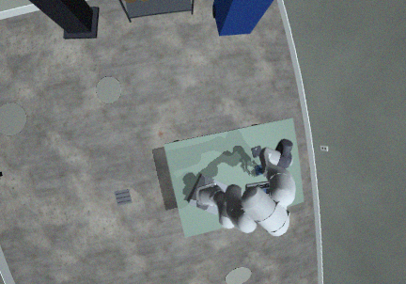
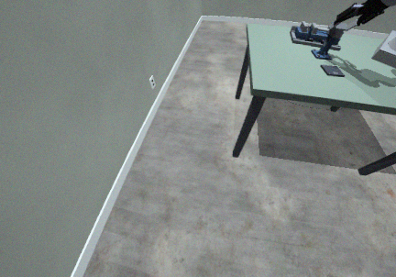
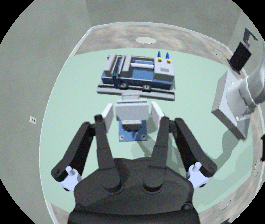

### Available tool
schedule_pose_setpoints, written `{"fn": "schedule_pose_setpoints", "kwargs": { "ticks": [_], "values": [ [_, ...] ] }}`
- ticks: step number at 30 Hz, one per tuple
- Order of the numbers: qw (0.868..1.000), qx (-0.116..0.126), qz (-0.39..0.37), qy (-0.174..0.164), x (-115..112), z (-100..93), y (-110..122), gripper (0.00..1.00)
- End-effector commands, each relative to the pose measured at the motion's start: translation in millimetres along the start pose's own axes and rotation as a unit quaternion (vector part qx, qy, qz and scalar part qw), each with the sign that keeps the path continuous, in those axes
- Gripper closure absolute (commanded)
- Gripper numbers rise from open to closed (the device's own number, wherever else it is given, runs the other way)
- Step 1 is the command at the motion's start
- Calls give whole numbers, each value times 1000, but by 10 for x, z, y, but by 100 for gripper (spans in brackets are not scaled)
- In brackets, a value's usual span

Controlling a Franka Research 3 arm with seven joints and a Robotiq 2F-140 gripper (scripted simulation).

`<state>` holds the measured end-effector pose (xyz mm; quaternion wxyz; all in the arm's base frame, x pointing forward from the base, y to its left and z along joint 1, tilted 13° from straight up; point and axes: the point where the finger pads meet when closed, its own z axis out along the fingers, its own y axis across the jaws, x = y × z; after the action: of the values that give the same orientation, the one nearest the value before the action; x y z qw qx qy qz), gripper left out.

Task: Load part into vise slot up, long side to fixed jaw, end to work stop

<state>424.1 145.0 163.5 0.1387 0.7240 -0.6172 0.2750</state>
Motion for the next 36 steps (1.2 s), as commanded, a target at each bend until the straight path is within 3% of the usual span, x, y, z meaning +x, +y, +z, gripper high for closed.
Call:
{"fn": "schedule_pose_setpoints", "kwargs": {
  "ticks": [1, 36],
  "values": [
    [1000, 1, 4, -3, -5, 7, -3, 49],
    [998, 1, 3, -57, 24, 8, -3, 49]
  ]
}}
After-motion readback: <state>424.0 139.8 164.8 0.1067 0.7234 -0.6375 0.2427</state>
